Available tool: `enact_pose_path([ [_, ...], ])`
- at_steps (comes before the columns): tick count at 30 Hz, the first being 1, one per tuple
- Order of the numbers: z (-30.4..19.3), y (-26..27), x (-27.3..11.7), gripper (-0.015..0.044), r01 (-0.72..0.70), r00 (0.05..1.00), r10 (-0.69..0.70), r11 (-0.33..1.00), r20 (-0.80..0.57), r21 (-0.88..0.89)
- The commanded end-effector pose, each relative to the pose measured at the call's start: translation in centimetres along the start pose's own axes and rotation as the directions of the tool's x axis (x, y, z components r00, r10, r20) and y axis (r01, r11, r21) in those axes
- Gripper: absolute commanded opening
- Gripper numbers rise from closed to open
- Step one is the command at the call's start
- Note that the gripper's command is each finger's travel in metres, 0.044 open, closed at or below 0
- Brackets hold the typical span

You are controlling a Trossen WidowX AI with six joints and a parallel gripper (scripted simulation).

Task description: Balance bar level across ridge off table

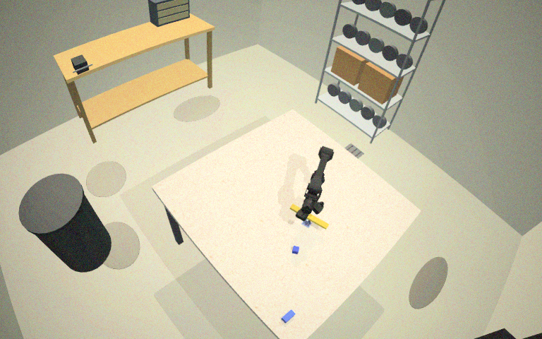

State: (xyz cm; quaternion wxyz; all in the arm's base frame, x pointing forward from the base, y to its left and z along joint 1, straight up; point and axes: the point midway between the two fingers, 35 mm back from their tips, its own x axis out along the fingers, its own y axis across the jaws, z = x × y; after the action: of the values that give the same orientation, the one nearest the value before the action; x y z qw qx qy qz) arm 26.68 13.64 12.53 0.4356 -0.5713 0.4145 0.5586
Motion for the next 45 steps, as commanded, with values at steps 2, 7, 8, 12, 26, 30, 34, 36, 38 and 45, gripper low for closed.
enact_pose_path([
  [2, -0.01, 0.10, 1.00, 0.0000, -0.003, 1.000, 0.003, 1.000, 0.003, -0.003],
  [7, -0.02, 0.10, 1.21, 0.0000, -0.003, 1.000, 0.003, 1.000, 0.003, -0.003],
  [8, -0.02, 0.09, 1.21, 0.0000, -0.003, 1.000, 0.003, 1.000, 0.003, -0.003],
  [12, -0.02, 0.10, 1.19, 0.0000, -0.003, 1.000, 0.003, 1.000, 0.003, -0.003],
  [26, -0.01, 0.10, 1.17, 0.0000, -0.003, 1.000, 0.003, 1.000, 0.003, -0.003],
  [30, -0.01, 0.10, 1.20, 0.0000, -0.003, 1.000, 0.003, 1.000, 0.003, -0.003],
  [34, -0.01, 0.10, 1.24, 0.0000, -0.003, 1.000, 0.003, 1.000, 0.003, -0.003],
  [36, -0.01, 0.10, 1.25, 0.0000, -0.003, 1.000, 0.003, 1.000, 0.003, -0.003],
  [38, -0.01, 0.10, 1.27, 0.0000, -0.003, 1.000, 0.003, 1.000, 0.003, -0.003],
  [45, -0.01, 0.10, 1.34, 0.0000, -0.003, 1.000, 0.003, 1.000, 0.003, -0.003],
])
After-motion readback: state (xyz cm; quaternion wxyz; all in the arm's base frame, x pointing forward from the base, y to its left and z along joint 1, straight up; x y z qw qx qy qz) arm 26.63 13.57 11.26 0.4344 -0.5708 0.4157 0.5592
